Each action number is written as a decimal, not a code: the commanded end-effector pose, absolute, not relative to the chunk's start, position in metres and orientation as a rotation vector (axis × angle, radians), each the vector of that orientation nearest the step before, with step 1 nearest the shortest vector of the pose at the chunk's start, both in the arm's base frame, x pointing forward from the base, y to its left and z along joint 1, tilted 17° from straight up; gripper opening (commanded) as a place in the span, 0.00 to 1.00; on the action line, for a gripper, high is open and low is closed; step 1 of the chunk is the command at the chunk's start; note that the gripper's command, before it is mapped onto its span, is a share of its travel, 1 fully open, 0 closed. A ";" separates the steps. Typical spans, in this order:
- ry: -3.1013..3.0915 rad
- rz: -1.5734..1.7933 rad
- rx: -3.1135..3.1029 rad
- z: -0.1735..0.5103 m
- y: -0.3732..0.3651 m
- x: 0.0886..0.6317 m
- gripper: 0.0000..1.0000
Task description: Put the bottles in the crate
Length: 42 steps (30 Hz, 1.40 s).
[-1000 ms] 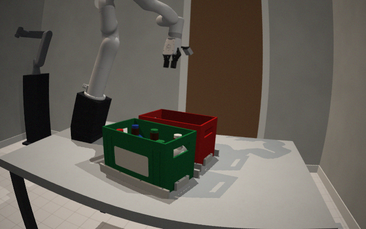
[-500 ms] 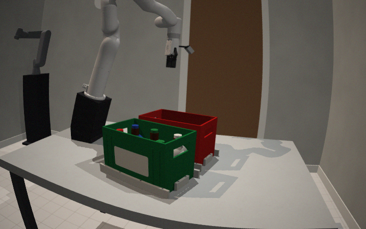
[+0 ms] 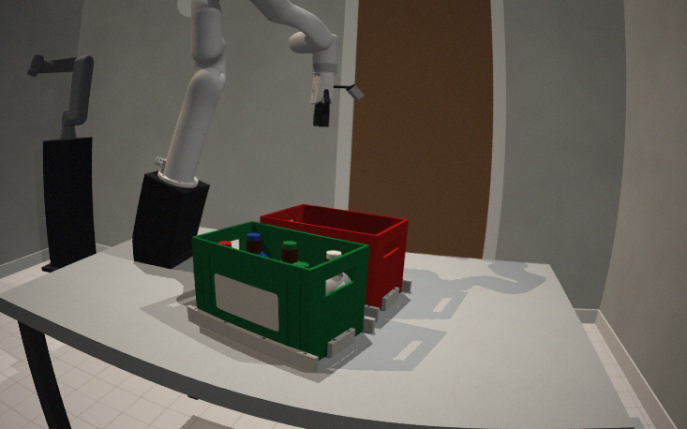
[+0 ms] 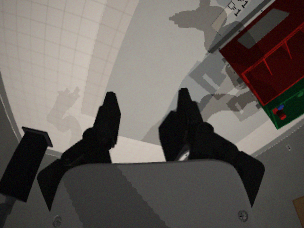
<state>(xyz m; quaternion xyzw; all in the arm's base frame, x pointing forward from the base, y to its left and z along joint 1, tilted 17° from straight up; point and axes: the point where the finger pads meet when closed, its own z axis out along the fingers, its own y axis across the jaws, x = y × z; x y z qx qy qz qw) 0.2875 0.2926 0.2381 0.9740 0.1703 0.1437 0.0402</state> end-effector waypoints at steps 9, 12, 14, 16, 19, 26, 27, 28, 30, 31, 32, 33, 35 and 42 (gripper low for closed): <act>0.522 0.446 2.985 0.240 0.294 0.288 0.65; 0.522 0.446 2.985 0.240 0.294 0.288 0.65; 0.424 0.451 3.010 0.239 0.287 0.295 0.65; 0.324 0.456 3.031 0.238 0.280 0.303 0.65; 0.173 0.462 3.058 0.236 0.270 0.314 0.65; -0.160 0.472 3.090 0.233 0.247 0.340 0.65; -0.208 0.473 3.092 0.233 0.244 0.343 0.65; -0.208 0.473 3.092 0.233 0.244 0.343 0.65; -0.290 0.474 3.093 0.232 0.240 0.347 0.65; -0.342 0.475 3.092 0.232 0.237 0.351 0.65; -0.381 0.476 3.091 0.231 0.234 0.355 0.65; -0.381 0.476 3.091 0.231 0.230 0.358 0.65; -0.381 0.476 3.091 0.230 0.224 0.366 0.65; -0.381 0.476 3.091 0.226 0.200 0.391 0.65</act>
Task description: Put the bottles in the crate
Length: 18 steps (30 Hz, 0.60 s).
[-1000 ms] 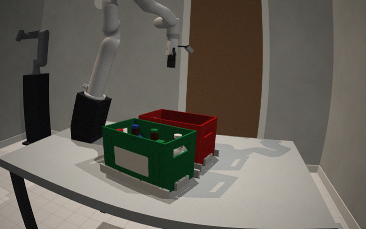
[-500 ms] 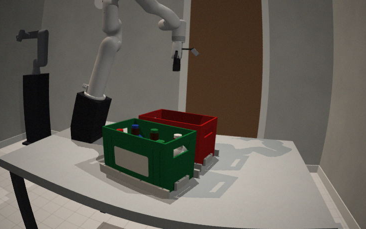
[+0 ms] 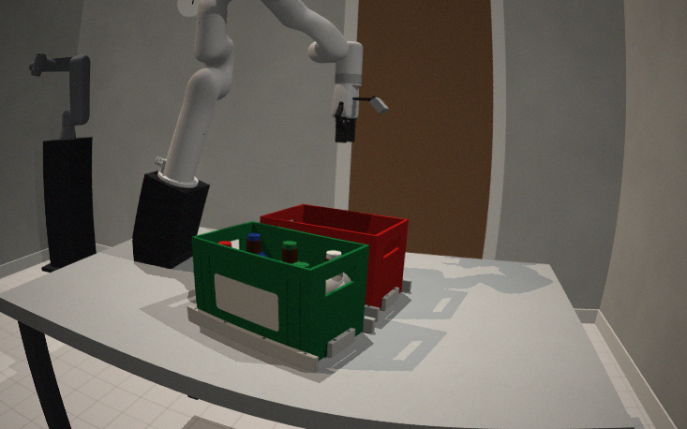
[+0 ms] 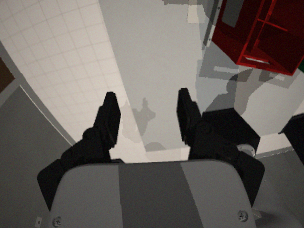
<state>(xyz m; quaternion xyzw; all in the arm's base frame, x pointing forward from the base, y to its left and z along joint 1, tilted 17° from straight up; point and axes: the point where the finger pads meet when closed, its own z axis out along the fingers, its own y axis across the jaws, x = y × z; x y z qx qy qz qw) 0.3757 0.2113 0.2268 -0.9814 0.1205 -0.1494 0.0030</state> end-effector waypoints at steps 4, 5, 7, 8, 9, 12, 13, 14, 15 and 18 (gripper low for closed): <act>0.379 -0.473 -3.073 0.225 0.193 0.399 0.65; 0.379 -0.473 -3.073 0.225 0.190 0.403 0.65; 0.379 -0.473 -3.073 0.224 0.183 0.410 0.65; 0.379 -0.473 -3.073 0.224 0.180 0.414 0.65; 0.379 -0.474 -3.074 0.223 0.177 0.417 0.65; 0.379 -0.474 -3.074 0.222 0.167 0.428 0.65; 0.379 -0.474 -3.074 0.221 0.163 0.432 0.65; 0.379 -0.474 -3.074 0.221 0.160 0.436 0.65; 0.379 -0.474 -3.074 0.220 0.157 0.440 0.65; 0.379 -0.474 -3.074 0.219 0.147 0.451 0.65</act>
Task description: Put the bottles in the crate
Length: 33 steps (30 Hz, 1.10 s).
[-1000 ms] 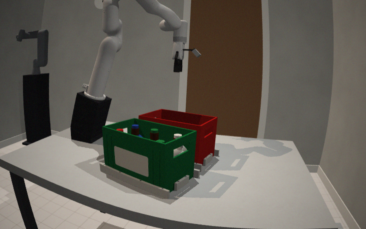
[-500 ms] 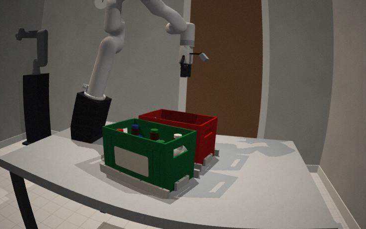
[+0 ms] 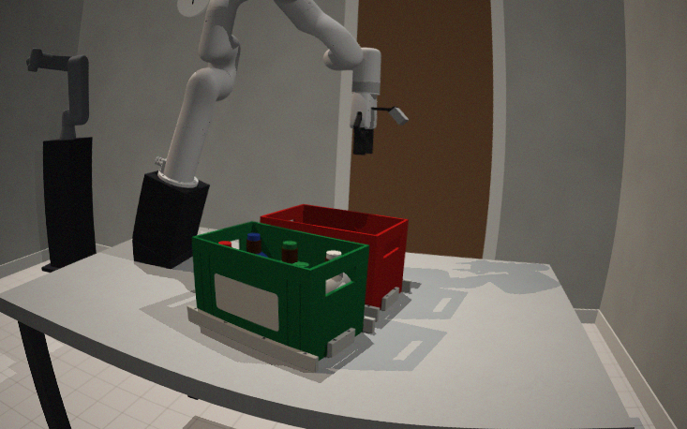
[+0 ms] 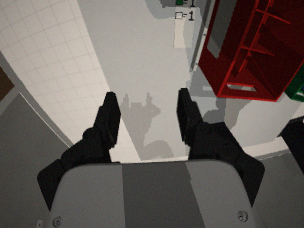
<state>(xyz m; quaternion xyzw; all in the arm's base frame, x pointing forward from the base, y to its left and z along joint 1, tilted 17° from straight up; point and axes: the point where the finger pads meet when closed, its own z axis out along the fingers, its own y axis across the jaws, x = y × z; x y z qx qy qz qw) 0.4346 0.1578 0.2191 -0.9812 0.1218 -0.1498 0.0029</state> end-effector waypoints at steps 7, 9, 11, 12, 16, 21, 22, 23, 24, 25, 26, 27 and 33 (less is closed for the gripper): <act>0.379 -0.474 -3.074 0.216 0.130 0.469 0.65; 0.379 -0.474 -3.074 0.216 0.123 0.477 0.65; 0.379 -0.474 -3.074 0.215 0.116 0.484 0.65; 0.379 -0.474 -3.074 0.214 0.113 0.488 0.65; 0.379 -0.474 -3.074 0.212 0.100 0.502 0.65; 0.379 -0.475 -3.074 0.211 0.090 0.514 0.65; 0.379 -0.475 -3.074 0.210 0.086 0.517 0.65; 0.380 -0.475 -3.074 0.210 0.083 0.521 0.65; 0.380 -0.475 -3.074 0.209 0.080 0.525 0.65; 0.380 -0.475 -3.074 0.209 0.076 0.528 0.65; 0.380 -0.475 -3.074 0.208 0.073 0.532 0.65; 0.380 -0.475 -3.074 0.208 0.070 0.536 0.65; 0.380 -0.475 -3.074 0.205 0.049 0.558 0.65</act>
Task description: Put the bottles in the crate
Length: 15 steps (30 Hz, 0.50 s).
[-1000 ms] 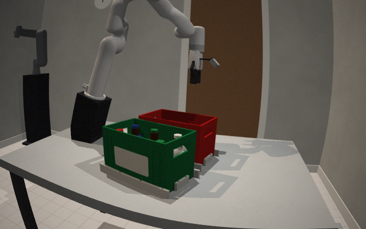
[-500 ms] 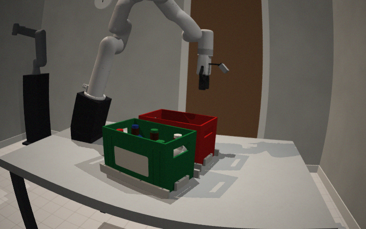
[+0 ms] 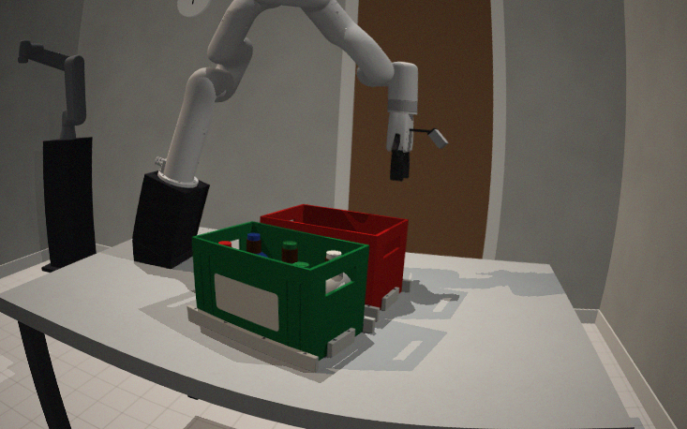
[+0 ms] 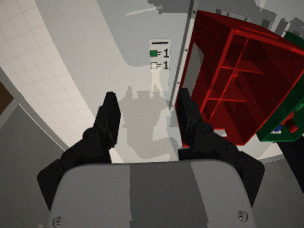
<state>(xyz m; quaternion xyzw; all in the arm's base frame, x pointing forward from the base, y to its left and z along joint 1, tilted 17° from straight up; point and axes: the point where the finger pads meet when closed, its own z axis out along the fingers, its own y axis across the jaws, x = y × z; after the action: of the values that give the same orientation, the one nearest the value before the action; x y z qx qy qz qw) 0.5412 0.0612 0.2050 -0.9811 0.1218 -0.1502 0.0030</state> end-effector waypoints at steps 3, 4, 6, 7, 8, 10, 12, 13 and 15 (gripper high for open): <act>0.380 -0.475 -3.074 0.204 0.043 0.565 0.65; 0.380 -0.475 -3.074 0.204 0.043 0.565 0.65; 0.380 -0.475 -3.074 0.203 0.036 0.573 0.65; 0.380 -0.475 -3.074 0.203 0.033 0.576 0.65; 0.380 -0.475 -3.074 0.202 0.029 0.580 0.65; 0.380 -0.475 -3.074 0.202 0.029 0.581 0.65; 0.380 -0.475 -3.074 0.202 0.029 0.581 0.65; 0.380 -0.475 -3.074 0.202 0.029 0.581 0.65; 0.380 -0.475 -3.074 0.202 0.029 0.581 0.65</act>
<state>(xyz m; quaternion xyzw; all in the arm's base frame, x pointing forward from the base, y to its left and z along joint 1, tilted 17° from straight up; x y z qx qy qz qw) 0.5783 0.0286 0.1999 -0.9812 0.1220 -0.1493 0.0032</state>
